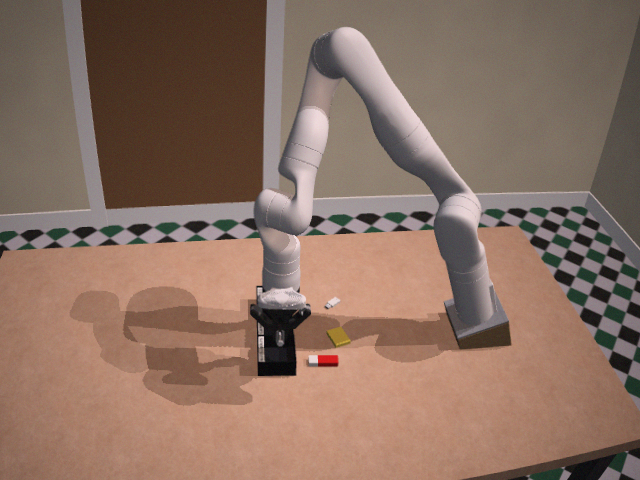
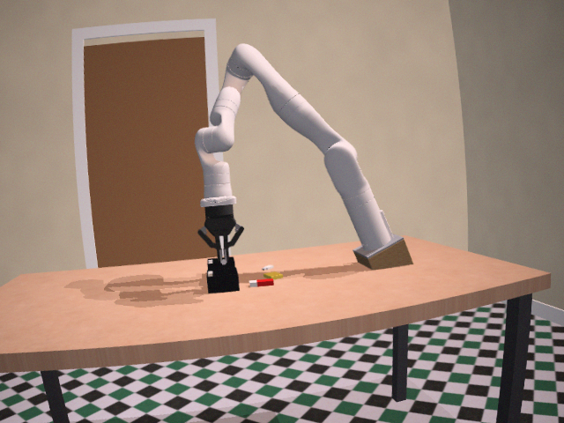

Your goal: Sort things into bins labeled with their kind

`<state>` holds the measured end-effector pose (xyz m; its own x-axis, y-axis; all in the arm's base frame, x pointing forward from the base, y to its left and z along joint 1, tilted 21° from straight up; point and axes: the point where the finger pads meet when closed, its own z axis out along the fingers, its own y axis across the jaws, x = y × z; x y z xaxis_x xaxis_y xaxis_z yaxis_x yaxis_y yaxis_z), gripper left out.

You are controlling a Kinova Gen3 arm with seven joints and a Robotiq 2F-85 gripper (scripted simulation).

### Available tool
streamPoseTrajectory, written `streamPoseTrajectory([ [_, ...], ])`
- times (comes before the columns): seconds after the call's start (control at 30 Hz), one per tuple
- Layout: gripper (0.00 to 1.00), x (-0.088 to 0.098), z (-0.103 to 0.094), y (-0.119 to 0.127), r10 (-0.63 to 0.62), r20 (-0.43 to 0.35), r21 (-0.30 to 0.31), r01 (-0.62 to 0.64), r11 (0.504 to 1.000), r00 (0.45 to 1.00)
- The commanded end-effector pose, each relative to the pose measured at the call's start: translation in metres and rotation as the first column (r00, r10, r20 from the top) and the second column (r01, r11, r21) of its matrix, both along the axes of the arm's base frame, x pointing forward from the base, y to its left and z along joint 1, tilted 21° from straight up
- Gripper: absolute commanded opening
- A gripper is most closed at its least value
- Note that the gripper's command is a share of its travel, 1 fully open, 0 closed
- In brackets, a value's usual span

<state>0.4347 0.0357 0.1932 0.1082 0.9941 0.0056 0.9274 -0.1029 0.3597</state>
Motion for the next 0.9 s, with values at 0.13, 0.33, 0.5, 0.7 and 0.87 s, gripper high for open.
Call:
streamPoseTrajectory([
  [0.13,0.0,0.002,-0.009,0.001,0.004,0.001,0.005,-0.004,1.0,1.0],
  [0.33,0.0,0.006,-0.02,0.001,0.004,0.001,0.005,-0.004,1.0,1.0],
  [0.5,0.0,0.008,-0.026,0.001,0.004,0.001,0.005,-0.004,1.0,1.0],
  [0.7,0.0,0.012,-0.037,0.001,0.004,0.001,0.005,-0.004,1.0,1.0],
  [0.87,0.0,0.016,-0.047,0.0,0.004,0.0,0.005,-0.004,1.0,1.0],
])
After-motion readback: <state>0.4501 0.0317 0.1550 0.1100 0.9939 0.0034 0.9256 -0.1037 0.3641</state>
